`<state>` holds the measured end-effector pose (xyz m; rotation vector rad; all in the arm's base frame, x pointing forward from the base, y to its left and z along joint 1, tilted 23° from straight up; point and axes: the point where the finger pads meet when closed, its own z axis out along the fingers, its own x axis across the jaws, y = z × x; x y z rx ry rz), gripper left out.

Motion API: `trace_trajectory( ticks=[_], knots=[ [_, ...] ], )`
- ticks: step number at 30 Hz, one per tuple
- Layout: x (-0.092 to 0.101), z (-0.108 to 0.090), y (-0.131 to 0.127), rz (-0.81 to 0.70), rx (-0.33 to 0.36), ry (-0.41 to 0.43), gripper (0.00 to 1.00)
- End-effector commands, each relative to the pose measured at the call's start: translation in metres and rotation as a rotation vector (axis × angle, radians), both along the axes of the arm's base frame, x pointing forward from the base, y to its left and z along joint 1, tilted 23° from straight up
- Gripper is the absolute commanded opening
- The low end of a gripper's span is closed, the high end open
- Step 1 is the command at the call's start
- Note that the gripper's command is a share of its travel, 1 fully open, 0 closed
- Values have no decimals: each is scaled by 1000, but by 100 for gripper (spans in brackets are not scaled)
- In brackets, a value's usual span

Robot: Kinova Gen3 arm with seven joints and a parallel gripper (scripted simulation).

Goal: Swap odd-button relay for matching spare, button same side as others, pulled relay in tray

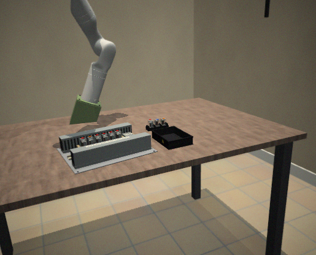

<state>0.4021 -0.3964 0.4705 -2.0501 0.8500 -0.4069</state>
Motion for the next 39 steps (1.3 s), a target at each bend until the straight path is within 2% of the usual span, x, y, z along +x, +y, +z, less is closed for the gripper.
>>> trace_trajectory(
  ticks=[1, 2, 16, 18, 19, 33, 35, 36, 39],
  knots=[
    [0, -3, 1, 131, 35, 99, 100],
    [0, 1, 0, 8, 1, 6, 100],
    [0, -3, 2, 131, 35, 99, 100],
    [0, -3, 2, 131, 35, 99, 100],
    [0, 0, 1, 10, 2, 6, 100],
    [0, -3, 2, 131, 35, 99, 100],
    [0, -3, 2, 131, 35, 99, 100],
    [1, 0, 1, 14, -11, 2, 100],
    [0, 0, 1, 48, -41, 7, 100]
  ],
)
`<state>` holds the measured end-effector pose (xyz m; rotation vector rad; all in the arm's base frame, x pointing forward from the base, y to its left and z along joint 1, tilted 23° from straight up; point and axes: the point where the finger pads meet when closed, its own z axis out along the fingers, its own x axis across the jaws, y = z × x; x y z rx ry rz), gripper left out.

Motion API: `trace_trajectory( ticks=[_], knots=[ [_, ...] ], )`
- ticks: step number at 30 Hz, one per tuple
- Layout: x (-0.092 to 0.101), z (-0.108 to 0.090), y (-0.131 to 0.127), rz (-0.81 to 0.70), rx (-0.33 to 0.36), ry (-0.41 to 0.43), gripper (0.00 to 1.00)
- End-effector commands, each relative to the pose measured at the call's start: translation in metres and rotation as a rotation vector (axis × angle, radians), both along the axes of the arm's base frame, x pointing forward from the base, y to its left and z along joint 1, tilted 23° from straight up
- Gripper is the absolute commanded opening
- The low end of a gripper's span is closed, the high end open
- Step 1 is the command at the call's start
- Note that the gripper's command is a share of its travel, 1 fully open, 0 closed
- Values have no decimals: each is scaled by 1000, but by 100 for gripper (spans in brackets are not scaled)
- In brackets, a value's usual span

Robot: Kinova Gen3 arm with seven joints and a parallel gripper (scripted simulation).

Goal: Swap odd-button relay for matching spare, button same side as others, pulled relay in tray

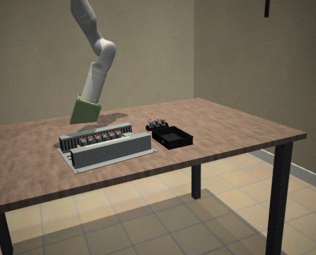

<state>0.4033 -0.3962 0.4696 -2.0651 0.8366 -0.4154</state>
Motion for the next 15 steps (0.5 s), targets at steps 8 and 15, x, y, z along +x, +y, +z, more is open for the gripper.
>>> trace_trajectory(
  ticks=[8, 15],
  knots=[
    [-1, 1, 0, 129, -108, 28, 100],
    [-1, -1, -1, 81, -162, -23, 100]
  ],
)
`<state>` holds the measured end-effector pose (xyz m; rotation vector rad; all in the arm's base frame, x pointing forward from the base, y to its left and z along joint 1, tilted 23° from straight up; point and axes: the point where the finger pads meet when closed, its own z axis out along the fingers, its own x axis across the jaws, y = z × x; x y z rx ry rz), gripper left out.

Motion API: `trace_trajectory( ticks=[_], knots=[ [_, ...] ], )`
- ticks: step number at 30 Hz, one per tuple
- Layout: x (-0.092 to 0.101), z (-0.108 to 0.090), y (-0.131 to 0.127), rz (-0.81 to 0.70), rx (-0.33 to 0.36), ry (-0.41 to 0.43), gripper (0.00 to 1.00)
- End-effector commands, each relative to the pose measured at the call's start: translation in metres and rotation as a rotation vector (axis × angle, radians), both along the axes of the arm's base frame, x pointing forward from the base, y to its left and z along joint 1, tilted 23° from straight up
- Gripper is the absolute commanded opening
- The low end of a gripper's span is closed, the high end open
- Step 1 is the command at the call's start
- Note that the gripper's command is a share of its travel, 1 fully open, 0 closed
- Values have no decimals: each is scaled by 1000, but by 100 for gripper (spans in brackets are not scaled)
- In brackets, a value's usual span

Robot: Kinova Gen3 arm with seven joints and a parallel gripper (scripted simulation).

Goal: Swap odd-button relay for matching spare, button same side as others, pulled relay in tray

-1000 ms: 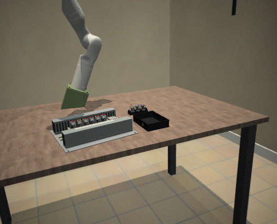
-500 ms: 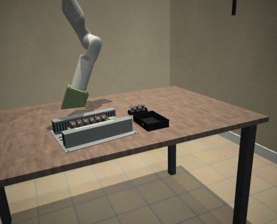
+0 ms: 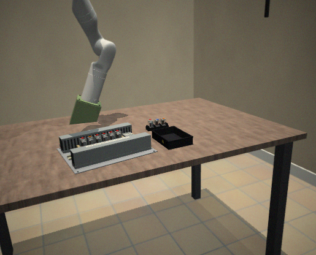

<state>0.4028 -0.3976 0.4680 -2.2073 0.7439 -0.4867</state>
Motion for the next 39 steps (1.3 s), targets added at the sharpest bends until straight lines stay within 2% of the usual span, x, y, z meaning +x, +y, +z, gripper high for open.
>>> trace_trajectory(
  ticks=[1, 13, 15, 16, 30, 32, 33, 39],
  knots=[
    [-1, 1, 0, 32, -25, 12, 100],
    [-1, 4, 3, 173, -136, 54, 100],
    [-1, 4, 3, 173, -136, 54, 100],
    [-1, 1, 1, 81, -157, -12, 100],
    [-1, 5, 3, 256, -263, 54, 100],
    [-1, 5, 3, 256, -263, 54, 100],
    [-1, 2, 1, 157, -298, -15, 100],
    [-1, 3, 2, 236, -328, 21, 100]
  ],
)
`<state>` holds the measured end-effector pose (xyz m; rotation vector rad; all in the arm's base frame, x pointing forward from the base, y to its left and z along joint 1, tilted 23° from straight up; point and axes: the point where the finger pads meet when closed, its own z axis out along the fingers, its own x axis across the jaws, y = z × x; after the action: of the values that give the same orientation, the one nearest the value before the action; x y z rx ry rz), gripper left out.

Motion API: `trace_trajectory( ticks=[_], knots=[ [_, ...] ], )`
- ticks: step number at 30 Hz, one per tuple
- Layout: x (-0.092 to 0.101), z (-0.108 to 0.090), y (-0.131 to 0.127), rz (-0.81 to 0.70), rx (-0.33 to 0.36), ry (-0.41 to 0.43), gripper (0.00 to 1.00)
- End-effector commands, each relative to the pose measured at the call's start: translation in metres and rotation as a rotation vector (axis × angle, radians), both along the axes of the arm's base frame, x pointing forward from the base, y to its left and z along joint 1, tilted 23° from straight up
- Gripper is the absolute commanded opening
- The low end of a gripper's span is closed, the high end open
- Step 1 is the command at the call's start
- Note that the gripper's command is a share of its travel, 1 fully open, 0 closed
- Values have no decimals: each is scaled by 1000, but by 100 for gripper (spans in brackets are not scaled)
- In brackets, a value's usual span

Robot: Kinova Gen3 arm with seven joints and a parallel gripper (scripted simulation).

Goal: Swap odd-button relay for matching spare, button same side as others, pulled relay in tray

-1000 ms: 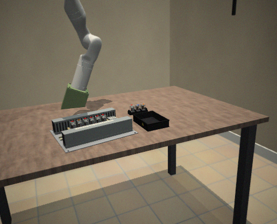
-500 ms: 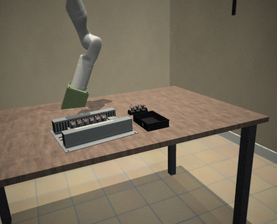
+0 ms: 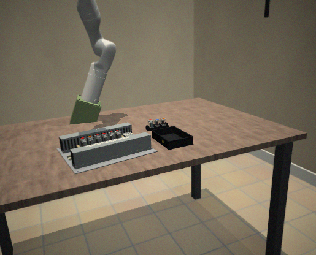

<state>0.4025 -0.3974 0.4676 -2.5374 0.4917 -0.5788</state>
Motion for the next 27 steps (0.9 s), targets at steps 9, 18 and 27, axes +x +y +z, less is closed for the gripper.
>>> trace_trajectory(
  ticks=[9, 18, 27],
  knots=[
    [0, 6, 4, 160, -51, 112, 100],
    [0, 4, 3, 149, -111, 79, 100],
    [0, 6, 4, 234, -125, 143, 100]
  ],
)
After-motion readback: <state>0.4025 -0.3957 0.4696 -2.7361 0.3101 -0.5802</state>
